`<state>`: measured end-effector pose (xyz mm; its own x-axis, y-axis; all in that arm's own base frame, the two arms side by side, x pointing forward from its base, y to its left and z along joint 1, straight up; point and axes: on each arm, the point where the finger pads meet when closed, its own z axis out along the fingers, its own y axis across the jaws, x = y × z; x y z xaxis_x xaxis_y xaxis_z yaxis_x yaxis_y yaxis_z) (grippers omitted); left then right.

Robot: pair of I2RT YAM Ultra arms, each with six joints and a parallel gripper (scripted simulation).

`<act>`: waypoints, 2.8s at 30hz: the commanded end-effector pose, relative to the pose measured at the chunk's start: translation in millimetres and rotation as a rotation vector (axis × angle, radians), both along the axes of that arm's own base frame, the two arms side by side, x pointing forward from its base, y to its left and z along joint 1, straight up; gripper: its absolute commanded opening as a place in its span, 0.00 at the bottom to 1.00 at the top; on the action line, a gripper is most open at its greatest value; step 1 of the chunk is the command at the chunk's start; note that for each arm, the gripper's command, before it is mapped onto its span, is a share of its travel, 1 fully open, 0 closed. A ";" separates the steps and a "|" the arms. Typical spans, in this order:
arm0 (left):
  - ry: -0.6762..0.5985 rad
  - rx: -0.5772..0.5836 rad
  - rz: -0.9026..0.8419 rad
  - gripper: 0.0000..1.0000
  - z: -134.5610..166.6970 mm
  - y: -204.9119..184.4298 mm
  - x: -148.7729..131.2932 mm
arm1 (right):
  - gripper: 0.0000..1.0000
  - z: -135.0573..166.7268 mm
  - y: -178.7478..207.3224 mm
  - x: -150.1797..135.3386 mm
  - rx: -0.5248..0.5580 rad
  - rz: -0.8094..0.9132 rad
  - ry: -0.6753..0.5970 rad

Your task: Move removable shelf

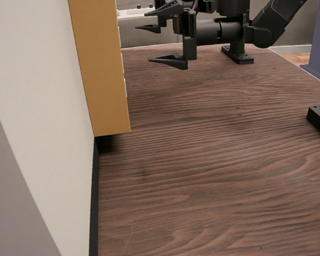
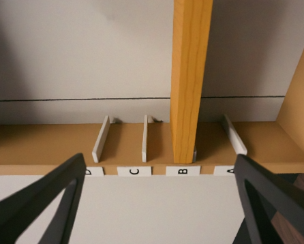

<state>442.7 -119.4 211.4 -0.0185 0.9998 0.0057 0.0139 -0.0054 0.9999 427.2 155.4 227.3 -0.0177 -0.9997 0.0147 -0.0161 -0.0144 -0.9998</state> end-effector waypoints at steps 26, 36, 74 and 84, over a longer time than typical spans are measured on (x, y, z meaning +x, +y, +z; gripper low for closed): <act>-0.014 -0.005 -0.002 1.00 -22.7 -17.5 7.3 | 1.00 -24.1 17.0 5.3 0.014 0.003 -0.016; -0.014 -0.005 -0.002 1.00 -25.8 -19.0 14.4 | 1.00 -27.2 18.5 12.4 0.014 0.003 -0.016; -0.014 -0.005 -0.002 1.00 -25.8 -18.3 57.5 | 1.00 -27.2 17.8 55.5 0.014 0.003 -0.016; -0.014 -0.005 -0.002 1.00 -25.8 -18.1 67.6 | 1.00 -27.2 17.7 65.6 0.014 0.003 -0.016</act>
